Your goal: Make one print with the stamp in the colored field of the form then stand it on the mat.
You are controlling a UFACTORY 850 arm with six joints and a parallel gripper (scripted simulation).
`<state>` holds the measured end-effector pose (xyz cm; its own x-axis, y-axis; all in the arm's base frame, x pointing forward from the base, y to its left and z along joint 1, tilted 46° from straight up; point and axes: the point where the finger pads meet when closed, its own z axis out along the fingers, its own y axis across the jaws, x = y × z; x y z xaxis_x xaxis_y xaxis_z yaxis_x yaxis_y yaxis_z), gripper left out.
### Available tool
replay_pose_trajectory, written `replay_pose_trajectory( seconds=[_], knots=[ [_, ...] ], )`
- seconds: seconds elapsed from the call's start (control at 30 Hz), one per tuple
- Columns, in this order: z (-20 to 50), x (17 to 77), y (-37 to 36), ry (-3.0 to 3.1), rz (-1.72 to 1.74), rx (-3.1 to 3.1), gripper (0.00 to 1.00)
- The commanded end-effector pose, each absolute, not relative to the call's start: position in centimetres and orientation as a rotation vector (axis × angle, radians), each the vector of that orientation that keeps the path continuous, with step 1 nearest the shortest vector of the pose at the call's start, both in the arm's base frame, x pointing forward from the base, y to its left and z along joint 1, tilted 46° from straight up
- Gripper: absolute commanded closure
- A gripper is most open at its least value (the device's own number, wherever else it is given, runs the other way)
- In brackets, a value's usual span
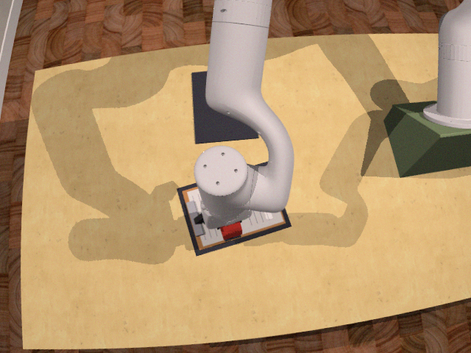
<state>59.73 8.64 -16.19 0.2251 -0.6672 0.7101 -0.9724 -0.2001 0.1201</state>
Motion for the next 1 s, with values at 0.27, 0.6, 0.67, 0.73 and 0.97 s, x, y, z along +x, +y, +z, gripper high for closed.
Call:
replay_pose_trajectory(
  seconds=[0.27, 0.6, 0.67, 0.73, 0.97],
  knots=[
    [-11.9, 59.3, 4.9, -1.506, 0.711, 1.946, 0.73],
    [-11.9, 59.3, 4.9, -1.506, 0.711, 1.946, 0.73],
    [-11.9, 59.3, 4.9, -1.506, 0.711, 1.946, 0.73],
    [-12.0, 59.4, 4.8, -1.506, 0.711, 1.946, 0.73],
    [-12.6, 59.4, 4.2, -1.506, 0.711, 1.946, 0.73]
  ],
)
